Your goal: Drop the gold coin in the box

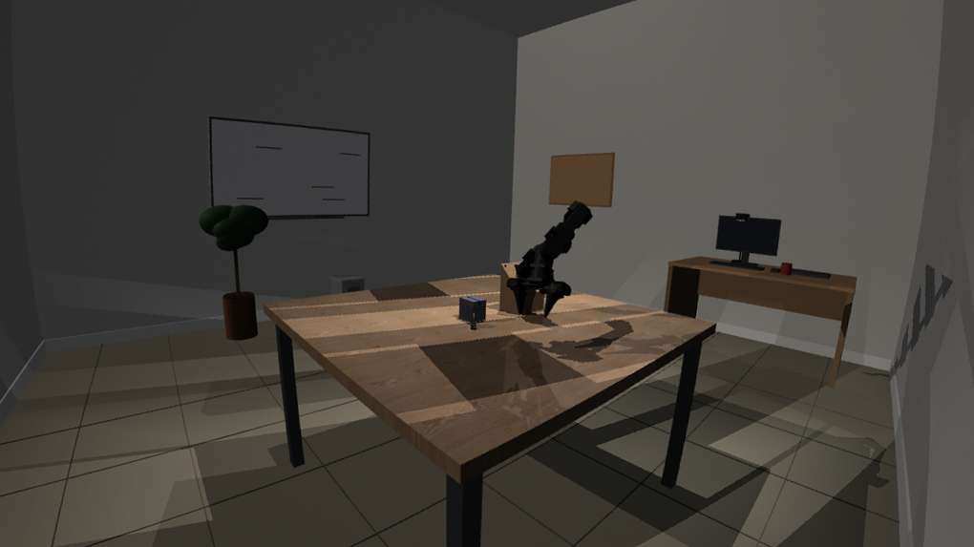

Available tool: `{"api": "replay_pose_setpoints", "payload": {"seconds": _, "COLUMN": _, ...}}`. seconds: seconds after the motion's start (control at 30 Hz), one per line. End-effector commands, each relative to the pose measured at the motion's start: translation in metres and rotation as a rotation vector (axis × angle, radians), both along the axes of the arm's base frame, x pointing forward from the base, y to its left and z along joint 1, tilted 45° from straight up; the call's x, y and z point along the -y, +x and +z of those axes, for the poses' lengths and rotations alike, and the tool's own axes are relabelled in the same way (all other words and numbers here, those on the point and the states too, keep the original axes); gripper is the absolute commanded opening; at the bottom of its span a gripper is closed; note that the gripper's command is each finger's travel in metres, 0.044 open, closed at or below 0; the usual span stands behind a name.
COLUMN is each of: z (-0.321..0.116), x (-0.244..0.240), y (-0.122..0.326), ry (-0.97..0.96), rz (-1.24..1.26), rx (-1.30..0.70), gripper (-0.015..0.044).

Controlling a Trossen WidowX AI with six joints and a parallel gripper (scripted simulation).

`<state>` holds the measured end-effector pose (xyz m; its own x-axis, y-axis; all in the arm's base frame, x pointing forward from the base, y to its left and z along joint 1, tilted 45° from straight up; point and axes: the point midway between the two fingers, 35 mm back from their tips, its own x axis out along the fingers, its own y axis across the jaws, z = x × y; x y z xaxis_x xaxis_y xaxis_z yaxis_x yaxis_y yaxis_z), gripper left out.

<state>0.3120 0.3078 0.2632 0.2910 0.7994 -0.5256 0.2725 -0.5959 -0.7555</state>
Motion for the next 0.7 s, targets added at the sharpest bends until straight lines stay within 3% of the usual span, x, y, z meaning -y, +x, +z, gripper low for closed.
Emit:
{"api": "replay_pose_setpoints", "payload": {"seconds": 0.0, "z": -0.002, "x": 0.001, "y": 0.001, "ry": -0.001, "rz": -0.009, "rx": -0.016, "gripper": 0.0374}}
{"api": "replay_pose_setpoints", "payload": {"seconds": 0.27, "z": -0.099, "x": 0.076, "y": 0.033, "ry": -0.001, "rz": -0.453, "rx": -0.716, "gripper": 0.0164}}
{"api": "replay_pose_setpoints", "payload": {"seconds": 0.67, "z": -0.206, "x": 0.201, "y": 0.012, "ry": 0.148, "rz": -1.358, "rx": -1.918, "gripper": 0.0161}}
